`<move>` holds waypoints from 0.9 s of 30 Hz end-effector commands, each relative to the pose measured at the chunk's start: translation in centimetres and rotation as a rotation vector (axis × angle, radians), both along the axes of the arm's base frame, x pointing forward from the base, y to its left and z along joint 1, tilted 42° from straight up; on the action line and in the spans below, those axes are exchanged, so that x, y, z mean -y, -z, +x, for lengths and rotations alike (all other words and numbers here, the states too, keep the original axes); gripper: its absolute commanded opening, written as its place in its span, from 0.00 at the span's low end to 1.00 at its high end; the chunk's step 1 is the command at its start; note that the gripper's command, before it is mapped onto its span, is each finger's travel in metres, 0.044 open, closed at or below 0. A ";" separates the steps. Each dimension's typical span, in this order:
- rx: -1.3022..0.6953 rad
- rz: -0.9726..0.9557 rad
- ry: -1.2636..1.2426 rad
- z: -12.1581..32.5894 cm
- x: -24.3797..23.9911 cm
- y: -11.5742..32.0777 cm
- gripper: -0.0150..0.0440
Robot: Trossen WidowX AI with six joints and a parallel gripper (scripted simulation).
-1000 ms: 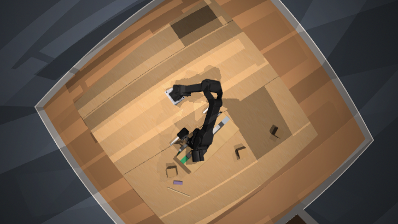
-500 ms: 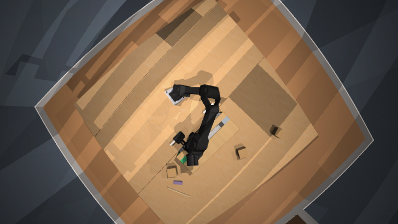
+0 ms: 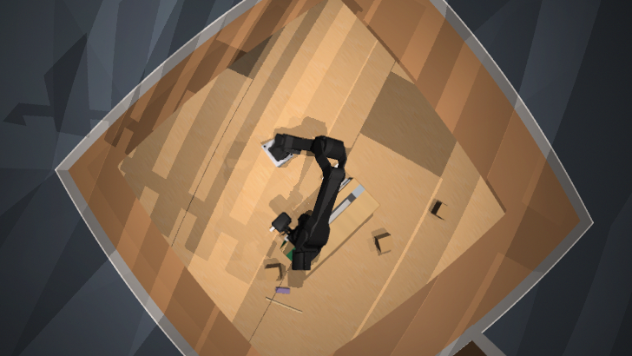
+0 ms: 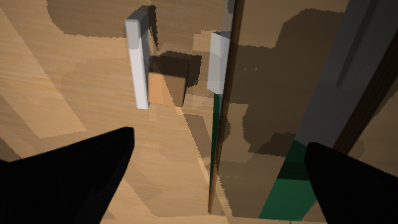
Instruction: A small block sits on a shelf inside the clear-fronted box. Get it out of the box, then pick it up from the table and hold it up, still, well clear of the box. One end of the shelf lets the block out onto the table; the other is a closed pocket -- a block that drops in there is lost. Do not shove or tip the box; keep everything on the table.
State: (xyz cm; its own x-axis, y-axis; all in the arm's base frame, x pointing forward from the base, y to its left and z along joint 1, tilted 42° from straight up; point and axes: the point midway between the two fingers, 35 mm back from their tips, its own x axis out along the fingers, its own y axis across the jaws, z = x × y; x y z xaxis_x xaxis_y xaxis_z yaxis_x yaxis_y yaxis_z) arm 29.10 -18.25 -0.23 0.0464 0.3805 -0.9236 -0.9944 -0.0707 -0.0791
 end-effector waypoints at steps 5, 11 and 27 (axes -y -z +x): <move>0.009 -0.012 0.030 -0.1 1.4 -1.2 0.89; -0.163 0.064 0.569 -0.7 2.5 -1.1 0.74; -0.910 0.383 1.974 -2.0 3.8 0.0 0.74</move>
